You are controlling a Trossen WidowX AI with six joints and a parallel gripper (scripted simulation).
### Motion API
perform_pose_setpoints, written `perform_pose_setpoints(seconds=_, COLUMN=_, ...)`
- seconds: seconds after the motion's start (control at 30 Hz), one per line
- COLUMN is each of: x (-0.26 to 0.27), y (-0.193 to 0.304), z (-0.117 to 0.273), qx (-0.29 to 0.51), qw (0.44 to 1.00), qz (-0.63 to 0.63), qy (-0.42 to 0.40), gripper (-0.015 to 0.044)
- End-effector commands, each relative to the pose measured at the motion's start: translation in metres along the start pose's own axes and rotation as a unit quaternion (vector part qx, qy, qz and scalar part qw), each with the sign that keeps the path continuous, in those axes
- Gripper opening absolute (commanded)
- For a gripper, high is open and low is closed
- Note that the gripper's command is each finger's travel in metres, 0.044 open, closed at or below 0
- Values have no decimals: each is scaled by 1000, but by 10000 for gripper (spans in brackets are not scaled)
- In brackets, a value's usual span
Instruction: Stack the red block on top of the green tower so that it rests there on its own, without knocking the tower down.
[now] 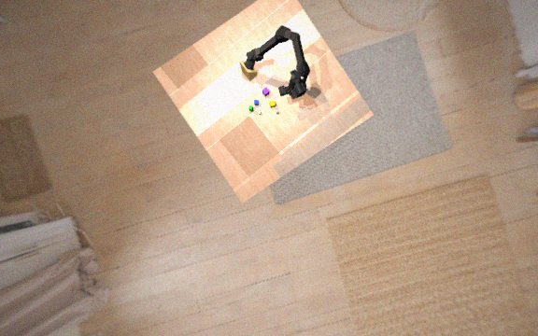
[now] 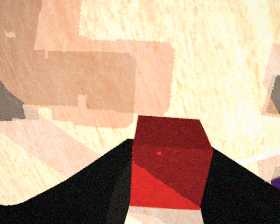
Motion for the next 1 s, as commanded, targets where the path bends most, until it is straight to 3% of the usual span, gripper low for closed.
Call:
perform_pose_setpoints(seconds=0.0, x=-12, y=-4, z=4, qx=-4, qw=1000, qz=3, qy=5, gripper=0)
perform_pose_setpoints(seconds=0.47, x=-133, y=-15, z=13, qx=-13, qw=1000, qz=-3, qy=25, gripper=0)
perform_pose_setpoints(seconds=0.97, x=-254, y=12, z=14, qx=-7, qw=1000, qz=-3, qy=24, gripper=0)
Point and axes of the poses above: the point midway between the two fingers, 35 mm back from their tips, its own z axis back along the fingers, its own x axis across the jaws, y = z × x, the point moved 5 cm from there along z, back along the fingers, and after that the axes turned 5 degrees about z, right-handed, at the moved point
